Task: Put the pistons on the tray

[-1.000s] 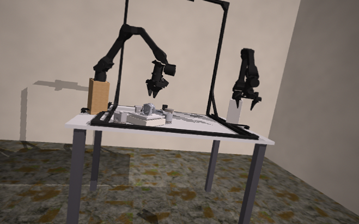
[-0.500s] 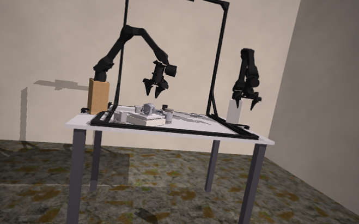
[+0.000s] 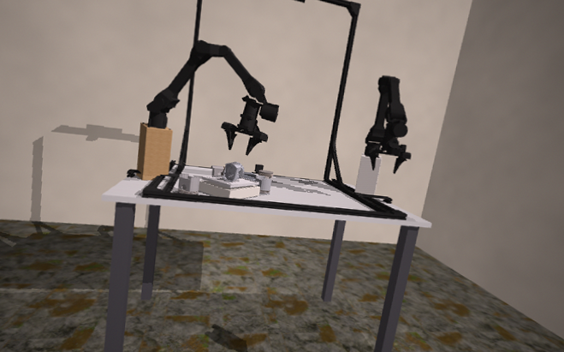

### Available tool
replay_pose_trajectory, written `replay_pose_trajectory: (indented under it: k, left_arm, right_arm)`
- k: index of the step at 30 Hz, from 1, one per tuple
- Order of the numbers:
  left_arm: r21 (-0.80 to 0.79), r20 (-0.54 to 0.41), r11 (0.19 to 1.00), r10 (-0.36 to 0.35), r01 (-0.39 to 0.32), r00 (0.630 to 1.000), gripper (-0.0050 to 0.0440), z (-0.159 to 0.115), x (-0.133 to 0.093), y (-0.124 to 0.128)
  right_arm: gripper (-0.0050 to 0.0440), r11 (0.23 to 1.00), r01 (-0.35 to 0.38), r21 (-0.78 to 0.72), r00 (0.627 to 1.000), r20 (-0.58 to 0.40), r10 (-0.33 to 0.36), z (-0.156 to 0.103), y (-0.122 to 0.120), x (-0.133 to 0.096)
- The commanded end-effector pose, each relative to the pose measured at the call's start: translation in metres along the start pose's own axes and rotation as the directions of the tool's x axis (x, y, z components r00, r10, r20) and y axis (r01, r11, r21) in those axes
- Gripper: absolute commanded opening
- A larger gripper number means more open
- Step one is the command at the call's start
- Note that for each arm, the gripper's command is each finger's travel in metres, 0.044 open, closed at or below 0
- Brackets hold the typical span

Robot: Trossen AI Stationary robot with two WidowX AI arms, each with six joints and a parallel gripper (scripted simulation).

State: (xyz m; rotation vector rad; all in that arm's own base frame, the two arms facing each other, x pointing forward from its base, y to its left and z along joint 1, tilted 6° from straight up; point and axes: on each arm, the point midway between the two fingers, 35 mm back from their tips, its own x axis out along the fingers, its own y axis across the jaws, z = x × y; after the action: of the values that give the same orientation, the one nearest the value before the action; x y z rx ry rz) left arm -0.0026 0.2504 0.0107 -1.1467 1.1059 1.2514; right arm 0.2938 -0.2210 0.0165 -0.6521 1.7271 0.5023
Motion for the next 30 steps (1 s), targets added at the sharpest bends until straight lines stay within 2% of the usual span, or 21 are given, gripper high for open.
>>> replay_pose_trajectory:
  k: [1,4,30]
  left_arm:
    - [0.002,0.000,1.000,-0.002,0.002,1.000,0.0440,0.000,0.000,0.000]
    - [0.002,0.000,1.000,-0.002,0.002,1.000,0.0440,0.000,0.000,0.000]
    - [0.002,0.000,1.000,-0.002,0.002,1.000,0.0440,0.000,0.000,0.000]
  right_arm:
    - [0.0378,0.994,-0.004,-0.106,1.000,-0.022,0.001,0.000,0.001,0.002]
    - [0.0378,0.983,-0.003,-0.181,0.999,-0.035,-0.003,0.000,0.001,0.002]
    - [0.0378,0.984,-0.012,-0.179,0.999,-0.040,0.005,0.003,0.000,0.034]
